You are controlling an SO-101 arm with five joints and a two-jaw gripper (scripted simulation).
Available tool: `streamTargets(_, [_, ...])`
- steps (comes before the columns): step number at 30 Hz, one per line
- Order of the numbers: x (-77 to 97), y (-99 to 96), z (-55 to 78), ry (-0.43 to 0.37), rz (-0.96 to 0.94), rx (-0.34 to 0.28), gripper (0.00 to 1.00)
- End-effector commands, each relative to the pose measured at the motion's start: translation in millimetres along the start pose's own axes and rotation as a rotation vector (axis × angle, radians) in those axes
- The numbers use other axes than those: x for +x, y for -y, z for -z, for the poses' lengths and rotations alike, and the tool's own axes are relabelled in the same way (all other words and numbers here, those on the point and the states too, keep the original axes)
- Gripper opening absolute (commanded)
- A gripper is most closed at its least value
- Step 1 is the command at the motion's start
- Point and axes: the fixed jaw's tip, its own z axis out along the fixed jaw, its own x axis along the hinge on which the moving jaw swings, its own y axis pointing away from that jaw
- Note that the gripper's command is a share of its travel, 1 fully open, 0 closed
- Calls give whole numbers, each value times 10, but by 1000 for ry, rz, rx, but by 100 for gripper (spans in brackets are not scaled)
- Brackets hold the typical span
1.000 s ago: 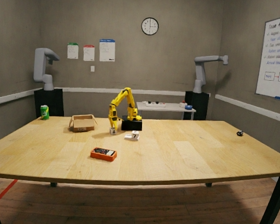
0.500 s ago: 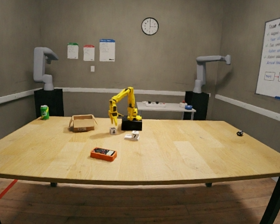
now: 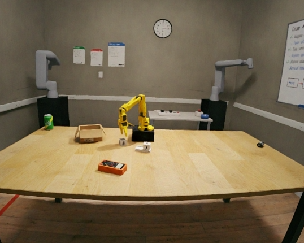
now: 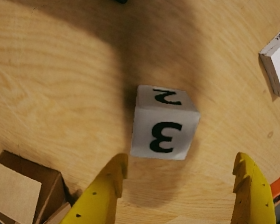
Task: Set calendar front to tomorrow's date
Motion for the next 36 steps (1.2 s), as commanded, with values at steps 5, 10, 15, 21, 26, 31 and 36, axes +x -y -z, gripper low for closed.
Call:
streamTargets(5, [32,-13,44,-22,1,0,36])
streamTargets(10, [79,-16,111,-64,1,-2,36])
streamTargets(15, [191,-22,305,-179,1,-8,35])
streamTargets(21, [285,-27,522,-301,1,-14,35])
streamTargets(26, [359,-31,778,-438,1,-21,35])
streamTargets(31, [383,-32,916,-510,1,-24,35])
streamTargets(36, [385,-33,934,-520,1,-25,35])
